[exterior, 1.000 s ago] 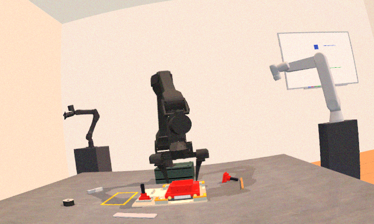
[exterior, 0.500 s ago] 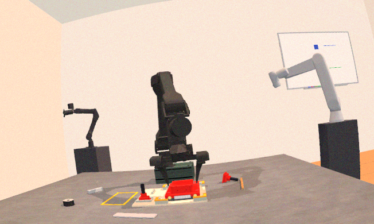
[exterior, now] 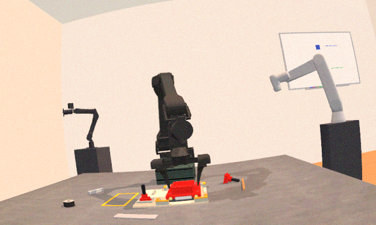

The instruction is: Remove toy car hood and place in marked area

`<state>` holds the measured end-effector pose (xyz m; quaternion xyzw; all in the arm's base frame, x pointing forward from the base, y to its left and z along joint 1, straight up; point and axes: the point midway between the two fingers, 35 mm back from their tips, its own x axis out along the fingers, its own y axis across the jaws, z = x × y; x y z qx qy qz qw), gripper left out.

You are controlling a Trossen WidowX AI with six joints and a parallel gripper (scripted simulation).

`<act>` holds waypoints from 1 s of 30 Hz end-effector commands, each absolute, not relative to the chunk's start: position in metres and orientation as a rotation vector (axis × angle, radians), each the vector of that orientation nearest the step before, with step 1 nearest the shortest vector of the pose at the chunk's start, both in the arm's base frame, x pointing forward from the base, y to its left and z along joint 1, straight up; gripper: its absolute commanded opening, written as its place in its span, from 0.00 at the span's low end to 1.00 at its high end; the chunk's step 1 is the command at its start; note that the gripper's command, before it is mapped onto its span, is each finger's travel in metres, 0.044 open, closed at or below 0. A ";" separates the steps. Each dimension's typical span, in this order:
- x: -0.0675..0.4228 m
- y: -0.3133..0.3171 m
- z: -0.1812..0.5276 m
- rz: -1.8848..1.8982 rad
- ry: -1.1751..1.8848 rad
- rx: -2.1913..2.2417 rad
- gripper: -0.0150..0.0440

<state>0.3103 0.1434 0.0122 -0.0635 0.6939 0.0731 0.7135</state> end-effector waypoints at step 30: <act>0.310 0.143 0.017 0.162 1.538 -0.141 0.25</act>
